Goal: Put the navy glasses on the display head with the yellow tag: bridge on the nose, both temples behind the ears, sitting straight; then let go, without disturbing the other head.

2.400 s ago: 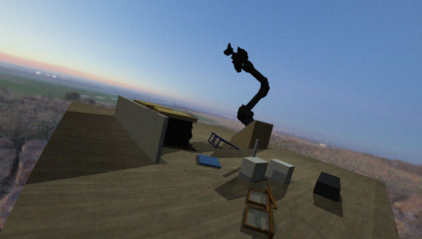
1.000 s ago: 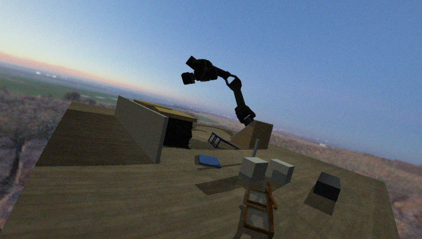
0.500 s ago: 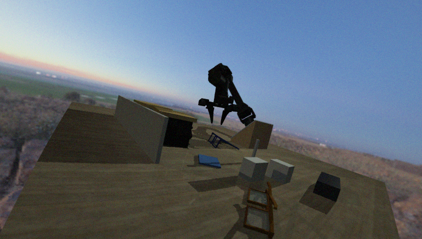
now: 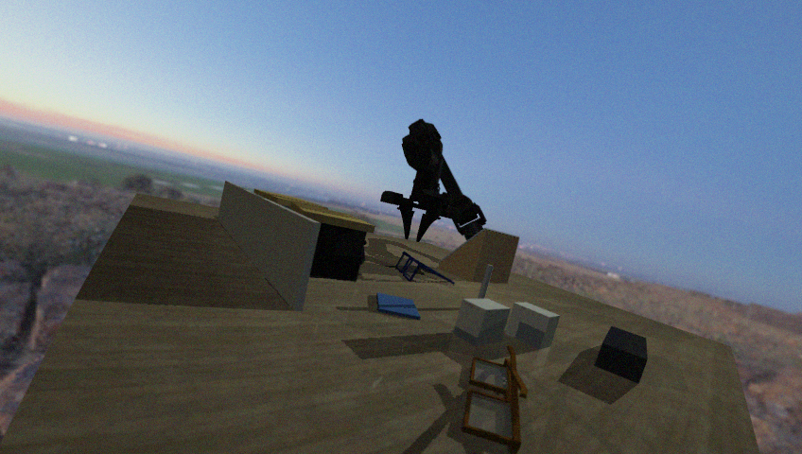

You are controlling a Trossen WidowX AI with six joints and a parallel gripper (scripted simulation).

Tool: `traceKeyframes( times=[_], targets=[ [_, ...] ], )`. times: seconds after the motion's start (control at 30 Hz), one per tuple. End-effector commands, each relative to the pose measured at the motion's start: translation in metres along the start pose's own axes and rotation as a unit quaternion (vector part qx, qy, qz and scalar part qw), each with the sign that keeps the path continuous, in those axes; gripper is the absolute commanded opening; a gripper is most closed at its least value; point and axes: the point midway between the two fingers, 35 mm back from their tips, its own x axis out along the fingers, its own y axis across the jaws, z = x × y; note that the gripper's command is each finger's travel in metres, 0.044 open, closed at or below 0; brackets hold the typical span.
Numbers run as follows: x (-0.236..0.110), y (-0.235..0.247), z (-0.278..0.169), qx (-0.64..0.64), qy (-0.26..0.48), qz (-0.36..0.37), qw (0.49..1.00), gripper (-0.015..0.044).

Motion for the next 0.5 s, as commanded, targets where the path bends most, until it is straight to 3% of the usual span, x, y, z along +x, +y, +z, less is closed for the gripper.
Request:
traceKeyframes(
  times=[0.0, 0.47],
  targets=[
    [0.0, 0.0, -0.001, 0.001, 0.002, -0.001, 1.0, 0.012],
    [0.019, -0.003, 0.001, 0.001, 0.001, -0.001, 1.0, 0.012]
  ],
)
